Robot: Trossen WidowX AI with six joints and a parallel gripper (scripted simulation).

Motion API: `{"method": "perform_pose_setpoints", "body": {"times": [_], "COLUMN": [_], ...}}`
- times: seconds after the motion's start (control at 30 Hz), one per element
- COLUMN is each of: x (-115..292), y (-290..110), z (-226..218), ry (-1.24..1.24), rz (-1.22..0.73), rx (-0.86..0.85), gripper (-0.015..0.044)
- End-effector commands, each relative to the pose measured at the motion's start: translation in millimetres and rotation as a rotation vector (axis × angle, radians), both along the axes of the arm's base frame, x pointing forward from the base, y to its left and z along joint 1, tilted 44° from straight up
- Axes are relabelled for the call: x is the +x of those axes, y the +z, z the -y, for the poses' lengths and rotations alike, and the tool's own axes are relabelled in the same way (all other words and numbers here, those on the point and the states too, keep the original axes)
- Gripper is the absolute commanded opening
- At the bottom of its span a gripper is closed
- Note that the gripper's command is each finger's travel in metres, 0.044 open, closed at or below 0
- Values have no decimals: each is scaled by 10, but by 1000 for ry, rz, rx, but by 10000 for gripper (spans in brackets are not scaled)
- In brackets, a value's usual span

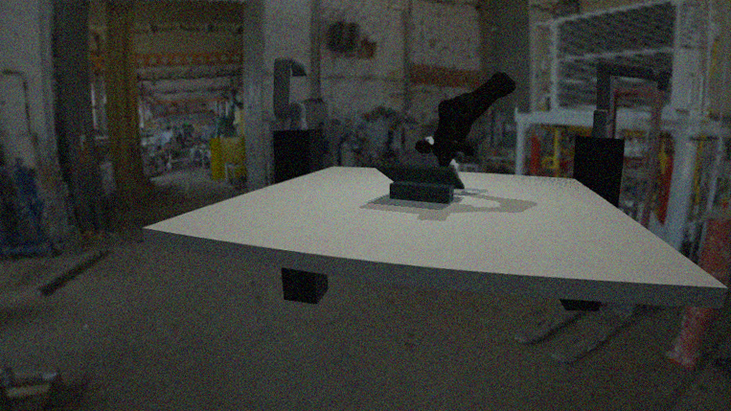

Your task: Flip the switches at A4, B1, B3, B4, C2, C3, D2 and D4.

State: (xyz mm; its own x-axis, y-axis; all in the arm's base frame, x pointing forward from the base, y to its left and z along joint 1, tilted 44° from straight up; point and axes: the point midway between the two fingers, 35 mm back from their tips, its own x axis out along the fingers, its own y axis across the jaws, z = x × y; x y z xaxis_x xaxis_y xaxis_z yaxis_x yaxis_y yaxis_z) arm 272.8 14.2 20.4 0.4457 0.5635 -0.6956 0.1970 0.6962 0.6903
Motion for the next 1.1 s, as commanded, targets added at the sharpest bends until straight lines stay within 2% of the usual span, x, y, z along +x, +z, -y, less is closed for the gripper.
{"method": "perform_pose_setpoints", "body": {"times": [0.0, 1.07], "x": [2, 12], "y": [-10, -16], "z": [1, -10], "ry": [-4, -1], "rz": [-3, 0], "rx": [-1, 0], "gripper": [0, 0]}}
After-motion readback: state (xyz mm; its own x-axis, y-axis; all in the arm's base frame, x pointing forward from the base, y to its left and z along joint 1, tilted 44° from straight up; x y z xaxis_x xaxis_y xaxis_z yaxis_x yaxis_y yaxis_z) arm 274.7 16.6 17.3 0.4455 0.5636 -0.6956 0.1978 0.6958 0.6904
